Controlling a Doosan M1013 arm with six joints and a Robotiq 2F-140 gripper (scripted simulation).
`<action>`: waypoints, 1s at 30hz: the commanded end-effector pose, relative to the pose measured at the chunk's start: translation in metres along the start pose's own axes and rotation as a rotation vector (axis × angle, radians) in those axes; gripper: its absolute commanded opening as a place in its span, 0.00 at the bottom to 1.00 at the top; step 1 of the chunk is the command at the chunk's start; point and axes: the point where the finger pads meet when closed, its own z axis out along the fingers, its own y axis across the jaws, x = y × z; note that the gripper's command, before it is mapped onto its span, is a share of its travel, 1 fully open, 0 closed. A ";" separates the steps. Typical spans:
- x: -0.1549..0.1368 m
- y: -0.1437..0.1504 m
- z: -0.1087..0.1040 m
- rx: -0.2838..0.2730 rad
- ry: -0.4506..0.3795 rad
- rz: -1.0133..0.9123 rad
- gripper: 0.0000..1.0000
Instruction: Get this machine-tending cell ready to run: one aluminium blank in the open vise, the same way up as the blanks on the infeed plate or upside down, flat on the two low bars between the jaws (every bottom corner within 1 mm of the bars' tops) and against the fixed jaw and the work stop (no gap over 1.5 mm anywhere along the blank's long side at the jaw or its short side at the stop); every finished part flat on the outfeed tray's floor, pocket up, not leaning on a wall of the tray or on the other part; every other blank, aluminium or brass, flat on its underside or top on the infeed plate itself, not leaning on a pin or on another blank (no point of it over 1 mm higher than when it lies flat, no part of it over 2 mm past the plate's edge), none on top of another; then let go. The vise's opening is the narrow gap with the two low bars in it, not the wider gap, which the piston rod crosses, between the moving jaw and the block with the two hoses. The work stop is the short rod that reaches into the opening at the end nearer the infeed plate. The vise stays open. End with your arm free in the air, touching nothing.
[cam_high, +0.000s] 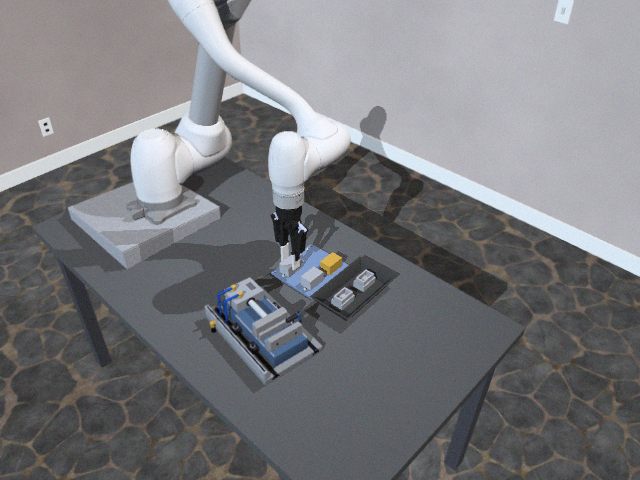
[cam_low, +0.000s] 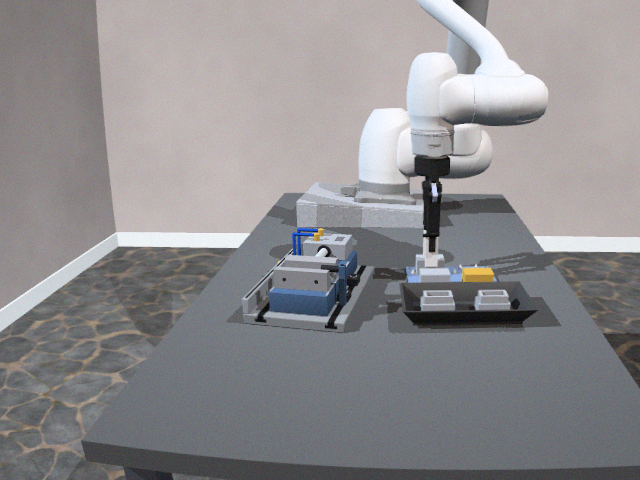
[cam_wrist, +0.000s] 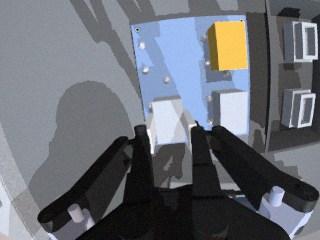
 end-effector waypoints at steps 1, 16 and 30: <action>0.000 0.000 0.000 0.000 0.000 0.000 0.00; 0.000 0.000 0.000 0.000 0.000 0.000 0.00; 0.000 0.000 -0.004 0.000 0.000 0.000 0.00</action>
